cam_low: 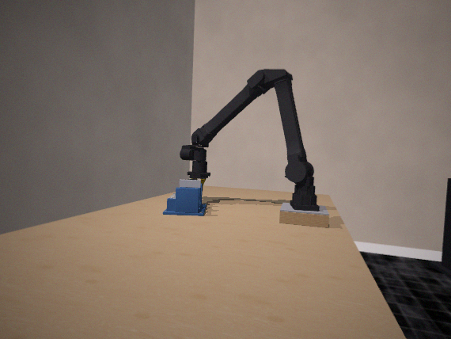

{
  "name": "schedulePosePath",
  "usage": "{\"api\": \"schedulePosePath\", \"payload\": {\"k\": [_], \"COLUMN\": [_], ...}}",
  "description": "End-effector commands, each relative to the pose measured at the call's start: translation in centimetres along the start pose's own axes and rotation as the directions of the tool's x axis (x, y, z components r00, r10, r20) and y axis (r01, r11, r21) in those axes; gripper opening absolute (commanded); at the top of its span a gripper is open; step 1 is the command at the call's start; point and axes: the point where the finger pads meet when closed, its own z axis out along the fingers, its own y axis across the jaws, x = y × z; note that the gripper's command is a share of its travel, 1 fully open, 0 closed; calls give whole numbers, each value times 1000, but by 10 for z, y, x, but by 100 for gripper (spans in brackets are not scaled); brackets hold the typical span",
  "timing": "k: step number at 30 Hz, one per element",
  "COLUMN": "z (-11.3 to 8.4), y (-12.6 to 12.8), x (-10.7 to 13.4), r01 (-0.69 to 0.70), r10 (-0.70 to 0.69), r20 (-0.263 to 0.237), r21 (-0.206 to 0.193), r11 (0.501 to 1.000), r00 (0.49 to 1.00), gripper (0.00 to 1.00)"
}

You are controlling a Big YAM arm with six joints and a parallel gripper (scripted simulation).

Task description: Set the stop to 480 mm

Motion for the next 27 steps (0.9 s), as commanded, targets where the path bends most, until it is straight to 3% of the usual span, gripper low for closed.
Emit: {"api": "schedulePosePath", "payload": {"k": [1, 15, 27], "z": [-4, 0, 0], "y": [32, 39, 56], "x": [-11, -8, -9], "r01": [1, 1, 1], "r10": [0, 0, 0], "r20": [32, 20, 27], "r21": [-41, -25, -42], "r11": [999, 1000, 999], "r00": [999, 1000, 1000], "gripper": [6, 6, 6]}}
